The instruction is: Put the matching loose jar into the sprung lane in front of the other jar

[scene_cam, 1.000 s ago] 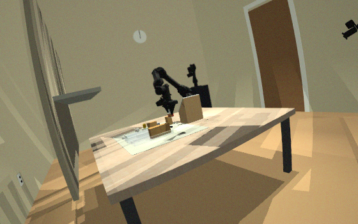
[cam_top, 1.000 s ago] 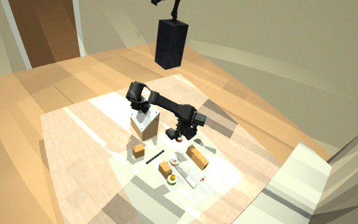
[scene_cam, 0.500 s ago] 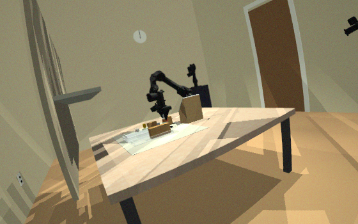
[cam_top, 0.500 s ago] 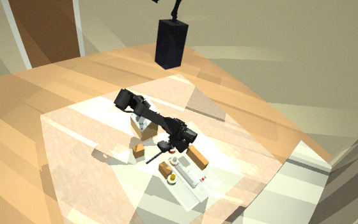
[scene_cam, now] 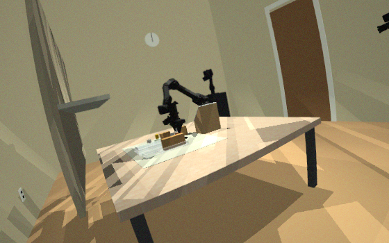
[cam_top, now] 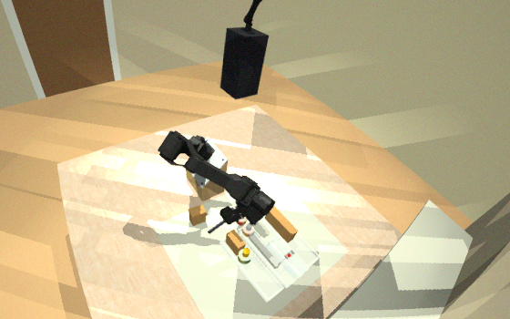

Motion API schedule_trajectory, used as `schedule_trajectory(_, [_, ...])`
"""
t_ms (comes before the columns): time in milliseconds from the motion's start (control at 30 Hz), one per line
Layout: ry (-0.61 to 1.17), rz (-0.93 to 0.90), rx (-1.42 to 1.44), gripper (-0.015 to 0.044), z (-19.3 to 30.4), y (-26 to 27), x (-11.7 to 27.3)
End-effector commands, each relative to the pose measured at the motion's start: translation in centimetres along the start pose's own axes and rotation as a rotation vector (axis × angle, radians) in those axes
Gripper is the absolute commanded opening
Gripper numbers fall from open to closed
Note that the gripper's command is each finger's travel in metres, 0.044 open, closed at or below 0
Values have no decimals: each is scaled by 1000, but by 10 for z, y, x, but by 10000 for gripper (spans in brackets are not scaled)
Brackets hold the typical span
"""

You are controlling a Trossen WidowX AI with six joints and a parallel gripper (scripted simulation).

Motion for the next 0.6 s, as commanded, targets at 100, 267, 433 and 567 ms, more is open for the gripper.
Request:
schedule_trajectory(100, [4,6,15,0,2,1,-5])
schedule_trajectory(267, [3,6,15,0,0,2,-5])
schedule_trajectory(433, [3,6,15,0,-2,2,-5])
schedule_trajectory(567, [3,6,15,0,-3,3,-6])
Point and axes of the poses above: the point midway between the two fingers, 35 mm back from their tips, its own x axis back along the fingers, its own y axis across the jaws, z = x × y, the point moved 4 cm from there along x, back along the fingers, and after that the axes turned 15 degrees about -x, right-handed, at the moved point
